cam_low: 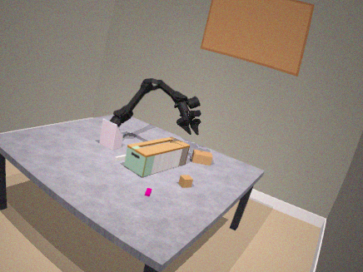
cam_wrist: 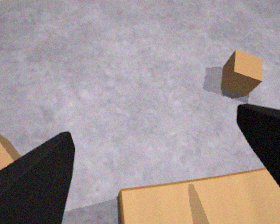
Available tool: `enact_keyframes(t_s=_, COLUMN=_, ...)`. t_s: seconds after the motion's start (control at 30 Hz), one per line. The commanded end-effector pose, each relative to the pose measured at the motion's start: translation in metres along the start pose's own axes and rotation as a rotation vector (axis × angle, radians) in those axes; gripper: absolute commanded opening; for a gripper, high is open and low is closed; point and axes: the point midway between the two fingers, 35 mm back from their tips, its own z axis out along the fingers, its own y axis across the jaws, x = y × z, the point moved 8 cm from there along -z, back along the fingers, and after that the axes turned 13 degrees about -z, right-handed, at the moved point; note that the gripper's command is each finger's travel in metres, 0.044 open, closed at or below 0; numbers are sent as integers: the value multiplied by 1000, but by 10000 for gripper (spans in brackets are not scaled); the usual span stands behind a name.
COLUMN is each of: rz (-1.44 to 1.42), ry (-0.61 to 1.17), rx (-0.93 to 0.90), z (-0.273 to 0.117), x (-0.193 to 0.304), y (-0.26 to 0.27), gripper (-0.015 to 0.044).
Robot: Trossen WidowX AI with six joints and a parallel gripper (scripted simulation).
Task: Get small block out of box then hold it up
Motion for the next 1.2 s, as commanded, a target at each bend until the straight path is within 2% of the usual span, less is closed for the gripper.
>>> enact_keyframes(t_s=0.0, rz=95, ry=117, rx=41, z=10, x=14, y=-28, gripper=400)
enact_keyframes(t_s=0.3, rz=558, ry=542, rx=149, z=20, x=76, y=-131, gripper=400)
enact_keyframes(t_s=0.53, rz=1229, ry=890, rx=142, z=-8, x=138, y=-201, gripper=400)
enact_keyframes(t_s=0.7, rz=1655, ry=1052, rx=63, z=-28, x=164, y=-227, gripper=400)
enact_keyframes(t_s=1.17, rz=1672, ry=1057, rx=59, z=-28, x=165, y=-227, gripper=400)
